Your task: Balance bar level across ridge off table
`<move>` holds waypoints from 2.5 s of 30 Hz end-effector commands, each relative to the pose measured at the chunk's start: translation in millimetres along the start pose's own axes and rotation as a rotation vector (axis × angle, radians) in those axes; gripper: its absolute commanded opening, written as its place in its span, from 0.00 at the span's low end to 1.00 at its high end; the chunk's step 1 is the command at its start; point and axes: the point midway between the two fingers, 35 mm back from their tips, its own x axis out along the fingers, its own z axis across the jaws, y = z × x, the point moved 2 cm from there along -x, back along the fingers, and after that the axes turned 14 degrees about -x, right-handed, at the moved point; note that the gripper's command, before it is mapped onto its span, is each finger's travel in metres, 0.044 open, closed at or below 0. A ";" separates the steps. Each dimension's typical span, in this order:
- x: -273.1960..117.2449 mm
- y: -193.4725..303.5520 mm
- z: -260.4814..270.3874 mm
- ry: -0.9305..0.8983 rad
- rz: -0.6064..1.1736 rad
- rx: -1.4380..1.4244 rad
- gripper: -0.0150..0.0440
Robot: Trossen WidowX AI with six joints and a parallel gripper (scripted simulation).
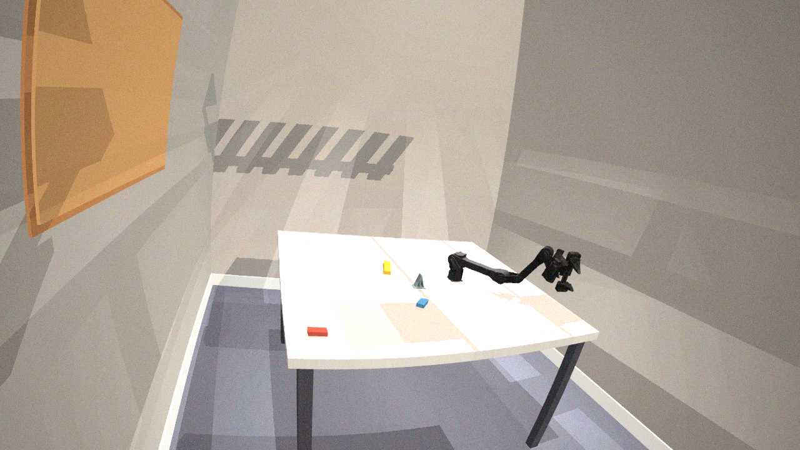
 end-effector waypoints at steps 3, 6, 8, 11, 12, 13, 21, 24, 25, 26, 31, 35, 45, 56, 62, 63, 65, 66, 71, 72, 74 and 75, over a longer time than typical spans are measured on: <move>-4.6 -0.7 9.8 -0.021 0.008 0.019 0.80; -19.3 -3.8 38.8 -0.085 0.033 0.076 0.79; -33.4 -7.8 64.0 -0.142 0.055 0.127 0.79; -55.3 -16.3 100.3 -0.226 0.087 0.204 0.79; -62.4 -19.7 111.9 -0.255 0.097 0.230 0.79; -69.7 -23.4 123.3 -0.283 0.107 0.256 0.79; -125.7 -58.7 197.4 -0.482 0.172 0.440 0.79; -128.9 -72.4 200.9 -0.497 0.147 0.462 0.79; -130.3 -78.3 202.3 -0.504 0.136 0.471 0.79; -131.8 -84.1 203.6 -0.510 0.125 0.480 0.79; -156.3 -107.6 226.9 -0.589 0.134 0.558 0.79; -192.0 -132.0 256.1 -0.696 0.176 0.655 0.79; -286.2 -213.1 309.9 -0.974 0.265 0.909 0.79; -380.5 -325.8 328.2 -1.279 0.308 1.193 0.79; -424.5 -391.9 319.3 -1.444 0.301 1.349 0.79; -431.3 -403.0 316.6 -1.471 0.298 1.375 0.79; -444.3 -425.0 310.0 -1.525 0.290 1.428 0.79; -450.5 -436.0 306.2 -1.552 0.286 1.454 0.79; -479.2 -490.7 281.1 -1.686 0.253 1.589 0.79; -484.6 -502.2 274.2 -1.714 0.246 1.618 0.79; -494.8 -524.8 259.3 -1.769 0.228 1.678 0.79; -499.4 -535.8 251.3 -1.797 0.218 1.707 0.79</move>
